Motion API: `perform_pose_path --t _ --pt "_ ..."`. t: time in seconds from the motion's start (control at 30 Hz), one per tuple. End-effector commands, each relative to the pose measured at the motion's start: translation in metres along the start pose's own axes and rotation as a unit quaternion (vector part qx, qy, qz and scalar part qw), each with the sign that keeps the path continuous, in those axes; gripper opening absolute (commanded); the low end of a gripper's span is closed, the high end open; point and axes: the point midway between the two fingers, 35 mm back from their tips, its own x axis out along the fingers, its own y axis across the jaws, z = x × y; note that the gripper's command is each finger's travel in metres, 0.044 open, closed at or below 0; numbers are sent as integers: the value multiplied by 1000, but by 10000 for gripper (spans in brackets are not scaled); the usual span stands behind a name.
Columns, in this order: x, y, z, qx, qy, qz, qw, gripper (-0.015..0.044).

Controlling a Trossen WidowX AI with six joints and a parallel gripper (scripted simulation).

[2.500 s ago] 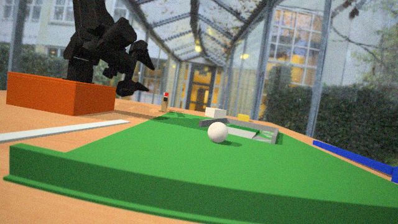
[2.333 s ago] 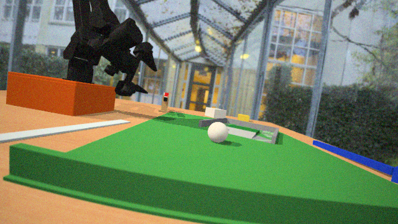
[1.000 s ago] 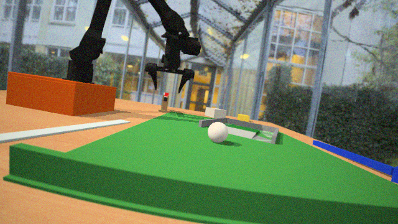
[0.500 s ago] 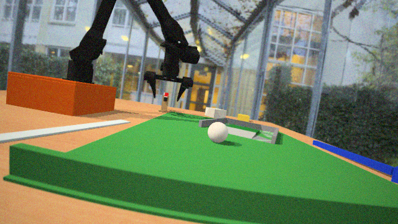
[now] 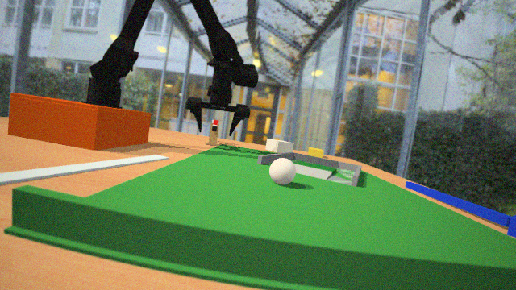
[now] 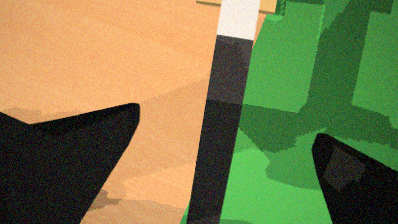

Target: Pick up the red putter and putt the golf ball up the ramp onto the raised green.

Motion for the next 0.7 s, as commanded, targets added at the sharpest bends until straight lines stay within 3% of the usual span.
perform_pose_path --t 0.0,0.4,0.67 --pt "10 4 -5 5 5 7 1000 440" --pt "15 4 -6 5 5 7 1000 440" --pt "13 2 -4 1 1 4 1000 230"
